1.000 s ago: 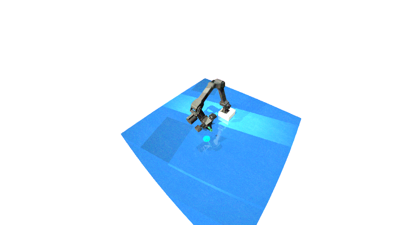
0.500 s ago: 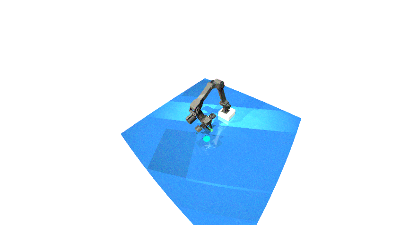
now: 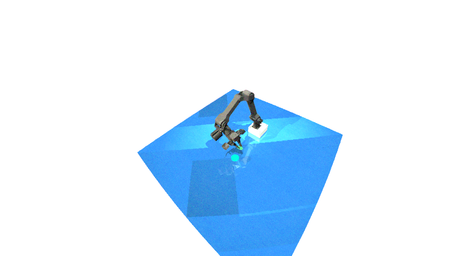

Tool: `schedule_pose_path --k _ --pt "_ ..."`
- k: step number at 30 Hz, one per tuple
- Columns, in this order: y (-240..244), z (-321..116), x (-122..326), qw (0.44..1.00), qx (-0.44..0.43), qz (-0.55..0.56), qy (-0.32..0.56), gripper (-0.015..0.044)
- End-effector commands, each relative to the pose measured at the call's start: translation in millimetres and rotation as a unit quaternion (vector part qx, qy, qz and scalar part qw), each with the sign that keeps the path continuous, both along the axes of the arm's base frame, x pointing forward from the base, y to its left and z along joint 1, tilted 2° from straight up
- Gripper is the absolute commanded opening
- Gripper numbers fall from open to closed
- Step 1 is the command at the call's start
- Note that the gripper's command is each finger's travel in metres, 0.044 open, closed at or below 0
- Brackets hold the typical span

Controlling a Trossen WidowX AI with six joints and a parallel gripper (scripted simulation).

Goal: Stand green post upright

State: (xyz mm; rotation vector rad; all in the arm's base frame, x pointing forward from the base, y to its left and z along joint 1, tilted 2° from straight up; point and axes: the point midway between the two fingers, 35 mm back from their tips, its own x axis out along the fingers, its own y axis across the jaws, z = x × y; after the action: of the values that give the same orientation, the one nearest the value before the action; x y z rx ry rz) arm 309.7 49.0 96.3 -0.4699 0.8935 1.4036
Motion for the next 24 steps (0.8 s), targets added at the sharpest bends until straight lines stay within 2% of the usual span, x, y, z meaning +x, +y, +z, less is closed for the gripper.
schedule_pose_path --k 1,24 --pt "0.4 -0.5 -0.4 1.0 0.016 0.0 -0.003 0.0023" --pt "-1.4 1.3 -0.4 0.995 0.095 -0.011 -0.03 0.0023"
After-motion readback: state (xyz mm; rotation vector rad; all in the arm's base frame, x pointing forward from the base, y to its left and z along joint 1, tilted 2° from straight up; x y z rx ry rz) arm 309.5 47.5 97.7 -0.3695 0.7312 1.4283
